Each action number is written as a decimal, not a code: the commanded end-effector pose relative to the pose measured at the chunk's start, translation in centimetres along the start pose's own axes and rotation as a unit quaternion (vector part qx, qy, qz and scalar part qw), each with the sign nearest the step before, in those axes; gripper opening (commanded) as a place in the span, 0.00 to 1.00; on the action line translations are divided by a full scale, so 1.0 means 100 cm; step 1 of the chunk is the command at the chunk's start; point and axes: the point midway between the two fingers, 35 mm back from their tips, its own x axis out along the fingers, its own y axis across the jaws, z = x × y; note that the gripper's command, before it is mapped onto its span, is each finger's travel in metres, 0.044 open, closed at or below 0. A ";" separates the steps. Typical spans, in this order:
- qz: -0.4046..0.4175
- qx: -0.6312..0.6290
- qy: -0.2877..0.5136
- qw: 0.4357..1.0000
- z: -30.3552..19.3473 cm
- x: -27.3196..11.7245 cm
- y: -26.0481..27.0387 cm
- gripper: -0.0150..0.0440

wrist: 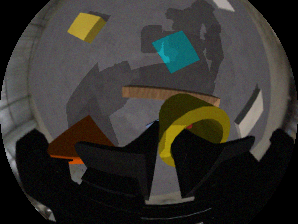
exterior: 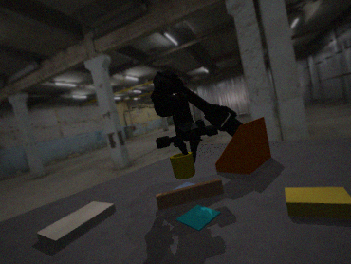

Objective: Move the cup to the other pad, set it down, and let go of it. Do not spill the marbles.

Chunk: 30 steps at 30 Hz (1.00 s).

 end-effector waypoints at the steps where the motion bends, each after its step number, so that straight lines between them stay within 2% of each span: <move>1: 0.000 0.002 -0.002 1.000 0.009 -0.001 -0.001 0.25; 30: 0.000 0.003 -0.004 1.000 0.060 -0.003 -0.007 0.25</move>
